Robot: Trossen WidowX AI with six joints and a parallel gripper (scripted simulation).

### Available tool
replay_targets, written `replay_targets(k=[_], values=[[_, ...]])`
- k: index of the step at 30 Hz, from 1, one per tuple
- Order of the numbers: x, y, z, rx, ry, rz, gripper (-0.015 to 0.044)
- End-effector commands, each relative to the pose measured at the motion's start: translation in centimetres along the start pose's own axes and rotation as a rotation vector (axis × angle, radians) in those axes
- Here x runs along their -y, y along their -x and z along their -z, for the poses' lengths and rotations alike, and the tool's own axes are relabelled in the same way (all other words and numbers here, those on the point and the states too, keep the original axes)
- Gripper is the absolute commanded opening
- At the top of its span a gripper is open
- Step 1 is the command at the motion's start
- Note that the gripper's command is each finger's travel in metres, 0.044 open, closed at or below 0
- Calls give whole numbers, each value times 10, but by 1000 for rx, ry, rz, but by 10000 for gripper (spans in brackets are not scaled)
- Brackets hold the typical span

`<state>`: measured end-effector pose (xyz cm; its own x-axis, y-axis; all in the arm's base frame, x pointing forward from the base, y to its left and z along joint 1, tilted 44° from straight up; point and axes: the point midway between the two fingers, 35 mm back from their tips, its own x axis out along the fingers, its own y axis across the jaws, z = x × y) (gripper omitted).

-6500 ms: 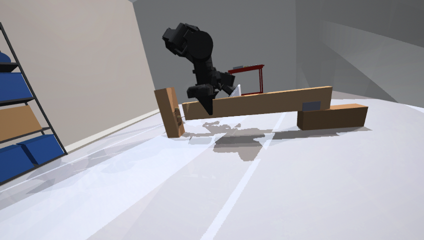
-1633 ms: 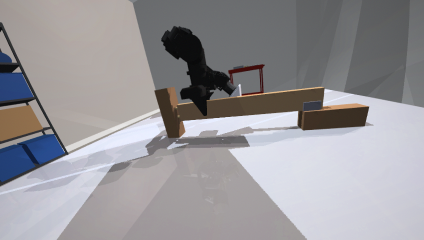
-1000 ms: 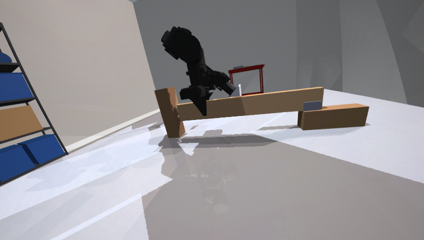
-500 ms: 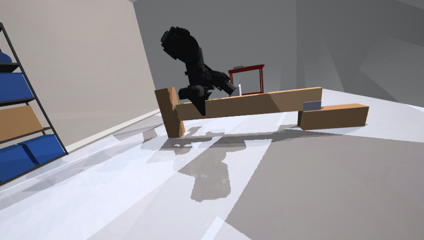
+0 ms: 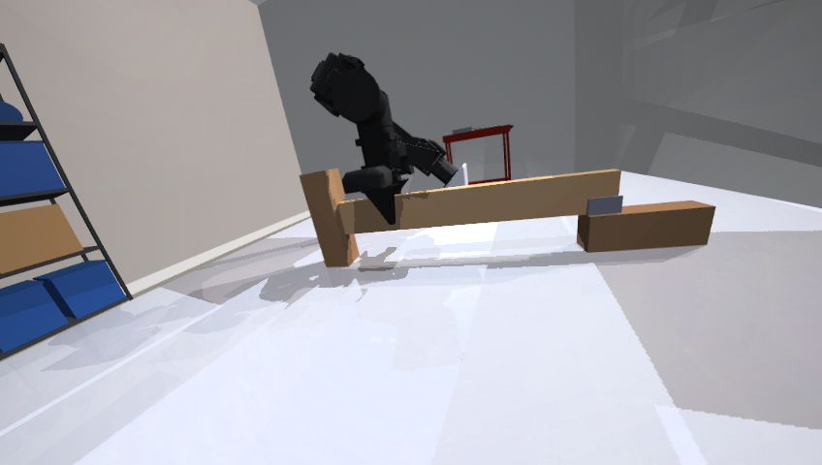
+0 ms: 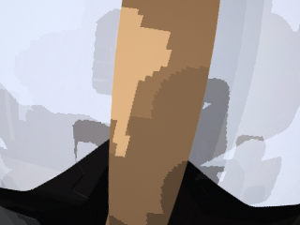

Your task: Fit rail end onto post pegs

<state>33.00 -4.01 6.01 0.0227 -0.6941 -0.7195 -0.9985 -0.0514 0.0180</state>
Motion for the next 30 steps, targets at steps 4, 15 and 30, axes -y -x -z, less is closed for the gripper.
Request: replay_targets(k=[4, 15, 30], values=[[0, 2, 4, -3, 1, 7, 0], [0, 0, 1, 0, 1, 1, 289], [0, 23, -23, 1, 2, 6, 440]])
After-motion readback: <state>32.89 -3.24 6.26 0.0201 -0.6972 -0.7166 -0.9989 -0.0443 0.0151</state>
